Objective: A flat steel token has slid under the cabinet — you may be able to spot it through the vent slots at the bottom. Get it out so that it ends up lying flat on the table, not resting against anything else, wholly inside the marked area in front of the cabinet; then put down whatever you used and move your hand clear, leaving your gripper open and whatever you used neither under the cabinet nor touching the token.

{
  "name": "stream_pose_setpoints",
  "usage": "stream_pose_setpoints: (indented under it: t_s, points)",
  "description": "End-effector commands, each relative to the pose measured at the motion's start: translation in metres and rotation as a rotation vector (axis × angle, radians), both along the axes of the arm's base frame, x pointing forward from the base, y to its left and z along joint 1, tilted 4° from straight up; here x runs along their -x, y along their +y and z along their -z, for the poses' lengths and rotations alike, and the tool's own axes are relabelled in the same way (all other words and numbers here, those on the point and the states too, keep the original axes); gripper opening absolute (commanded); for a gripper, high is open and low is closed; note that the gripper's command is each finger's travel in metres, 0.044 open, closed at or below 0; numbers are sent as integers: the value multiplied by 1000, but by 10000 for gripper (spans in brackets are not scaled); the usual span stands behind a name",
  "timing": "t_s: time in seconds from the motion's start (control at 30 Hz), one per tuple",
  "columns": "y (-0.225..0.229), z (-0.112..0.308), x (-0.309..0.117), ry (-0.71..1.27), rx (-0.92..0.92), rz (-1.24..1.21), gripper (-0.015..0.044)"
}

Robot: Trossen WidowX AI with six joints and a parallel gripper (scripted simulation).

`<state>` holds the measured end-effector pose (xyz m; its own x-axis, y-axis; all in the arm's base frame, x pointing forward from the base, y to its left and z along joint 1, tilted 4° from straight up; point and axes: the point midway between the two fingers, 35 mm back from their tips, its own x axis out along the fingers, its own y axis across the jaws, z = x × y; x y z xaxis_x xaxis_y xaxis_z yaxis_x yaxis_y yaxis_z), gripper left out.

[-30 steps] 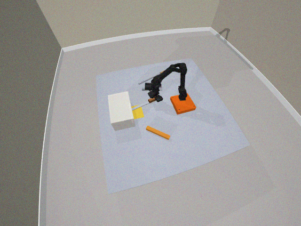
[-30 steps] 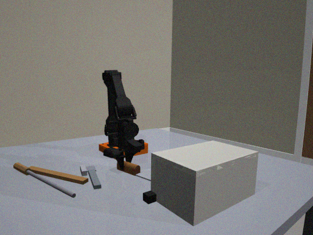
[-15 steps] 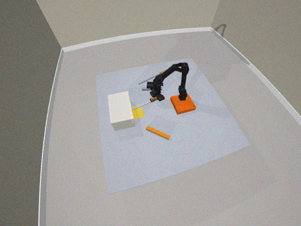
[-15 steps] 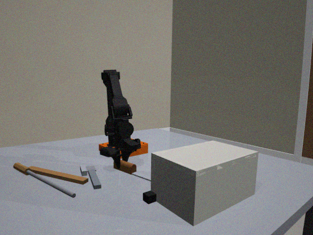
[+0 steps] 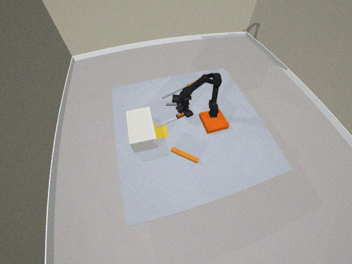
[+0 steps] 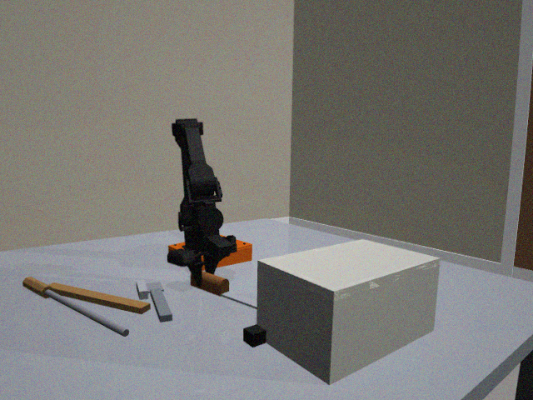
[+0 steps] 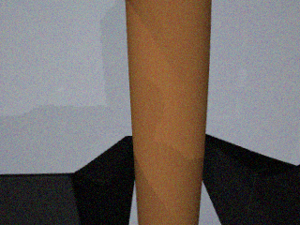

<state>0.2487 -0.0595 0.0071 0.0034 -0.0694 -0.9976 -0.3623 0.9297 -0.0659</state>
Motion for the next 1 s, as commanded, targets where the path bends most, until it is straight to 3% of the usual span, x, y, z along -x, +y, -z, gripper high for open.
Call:
stream_pose_setpoints:
  t_s: [0.0,0.2,0.37,0.47,0.97]
  points:
    - [0,0,0,0,0,0,53]
    - [0,0,0,0,0,0,200]
    - [0,0,0,0,0,0,200]
    - [0,0,0,1,2,0,270]
    - [-1,3,3,1,2,-2,270]
